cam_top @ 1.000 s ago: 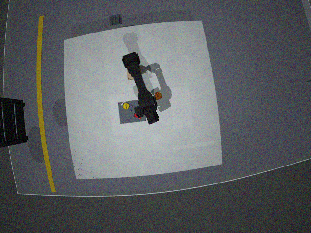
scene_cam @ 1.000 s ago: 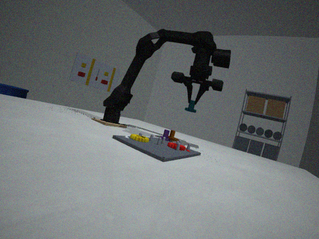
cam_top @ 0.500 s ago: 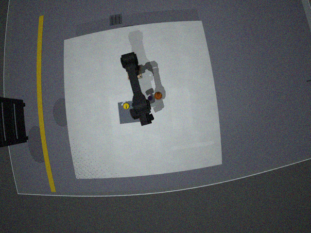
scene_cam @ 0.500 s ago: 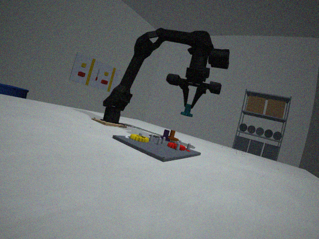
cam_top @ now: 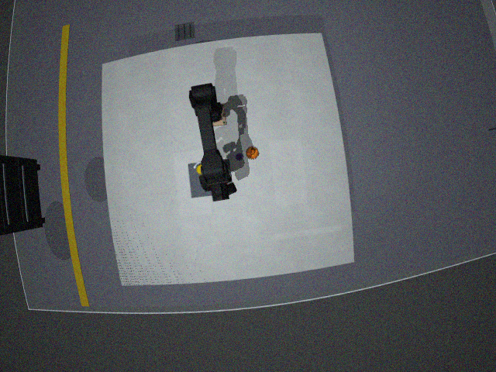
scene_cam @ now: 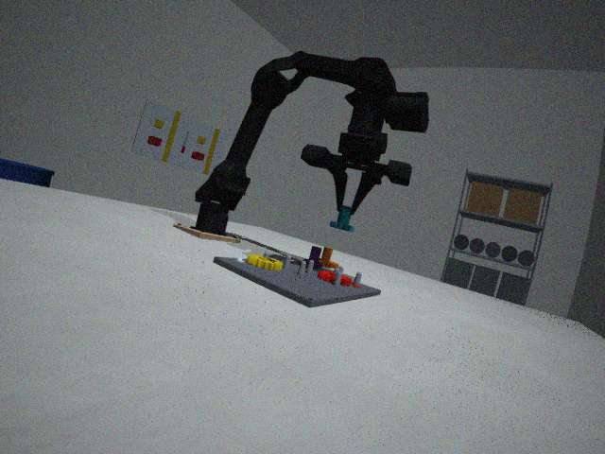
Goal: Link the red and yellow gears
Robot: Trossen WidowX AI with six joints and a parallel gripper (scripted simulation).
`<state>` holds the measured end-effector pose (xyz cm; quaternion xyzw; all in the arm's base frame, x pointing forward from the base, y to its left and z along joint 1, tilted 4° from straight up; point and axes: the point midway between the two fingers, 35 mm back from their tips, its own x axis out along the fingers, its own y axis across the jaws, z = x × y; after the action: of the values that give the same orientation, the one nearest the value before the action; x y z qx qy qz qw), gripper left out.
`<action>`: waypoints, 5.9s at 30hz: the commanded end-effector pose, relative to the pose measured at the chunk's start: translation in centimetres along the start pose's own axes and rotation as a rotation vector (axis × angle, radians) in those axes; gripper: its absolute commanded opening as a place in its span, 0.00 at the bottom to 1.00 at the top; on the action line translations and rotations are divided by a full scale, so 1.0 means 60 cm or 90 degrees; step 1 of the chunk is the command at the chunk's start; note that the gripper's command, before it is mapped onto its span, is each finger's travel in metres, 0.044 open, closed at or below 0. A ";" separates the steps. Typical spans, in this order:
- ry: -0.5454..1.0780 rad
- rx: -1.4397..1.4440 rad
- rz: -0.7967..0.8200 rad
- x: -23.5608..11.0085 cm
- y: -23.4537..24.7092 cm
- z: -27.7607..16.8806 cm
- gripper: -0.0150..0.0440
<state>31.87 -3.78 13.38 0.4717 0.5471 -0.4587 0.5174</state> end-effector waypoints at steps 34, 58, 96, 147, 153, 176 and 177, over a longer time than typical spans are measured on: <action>-0.001 0.005 -0.003 0.046 -0.042 0.071 0.25; -0.001 -0.135 -0.004 0.082 -0.042 0.071 0.25; -0.001 -0.036 -0.004 0.125 -0.042 0.070 0.25; 0.008 -0.657 -0.001 0.064 -0.089 -0.149 0.98; 0.009 -0.702 -0.001 0.064 -0.096 -0.163 1.00; 0.009 -0.702 0.000 0.123 -0.094 -0.168 1.00; 0.009 -0.702 0.000 0.126 -0.094 -0.168 1.00</action>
<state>24.97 5.68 7.02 0.1345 0.7077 -0.1030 0.6859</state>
